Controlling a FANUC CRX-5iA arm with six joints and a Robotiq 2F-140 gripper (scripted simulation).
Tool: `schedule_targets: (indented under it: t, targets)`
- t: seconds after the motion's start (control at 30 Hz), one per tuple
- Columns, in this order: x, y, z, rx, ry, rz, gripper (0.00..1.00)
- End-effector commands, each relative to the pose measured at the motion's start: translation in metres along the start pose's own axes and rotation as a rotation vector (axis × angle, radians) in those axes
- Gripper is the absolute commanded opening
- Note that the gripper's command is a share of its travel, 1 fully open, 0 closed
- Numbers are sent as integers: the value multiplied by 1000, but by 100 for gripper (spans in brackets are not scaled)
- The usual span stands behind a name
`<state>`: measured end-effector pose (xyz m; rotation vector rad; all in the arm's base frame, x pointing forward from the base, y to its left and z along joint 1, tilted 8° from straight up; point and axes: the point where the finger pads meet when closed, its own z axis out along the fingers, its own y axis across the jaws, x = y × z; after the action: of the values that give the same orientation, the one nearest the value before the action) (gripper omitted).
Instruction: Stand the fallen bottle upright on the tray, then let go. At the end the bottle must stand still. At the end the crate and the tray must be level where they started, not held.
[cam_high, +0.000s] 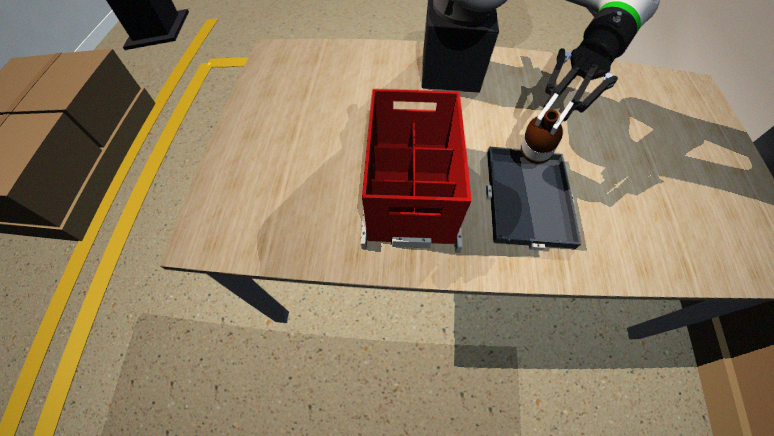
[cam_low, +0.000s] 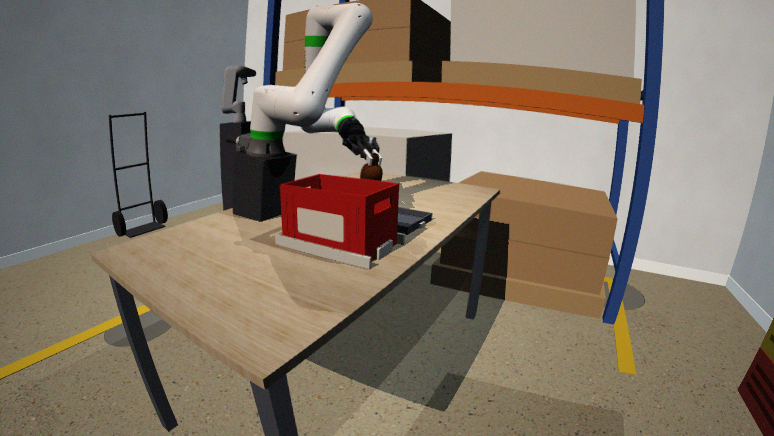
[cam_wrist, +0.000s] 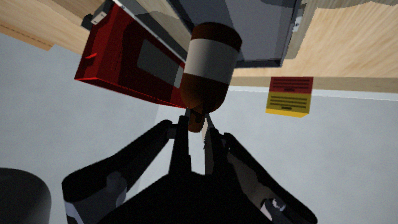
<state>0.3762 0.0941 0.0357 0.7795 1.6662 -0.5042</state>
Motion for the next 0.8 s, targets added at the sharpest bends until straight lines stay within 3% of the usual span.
schedule_targets:
  t: [0.0,0.77]
  targets:
    - [-1,2,3,0,0,0,0]
    - [-3,7,9,0,0,0,0]
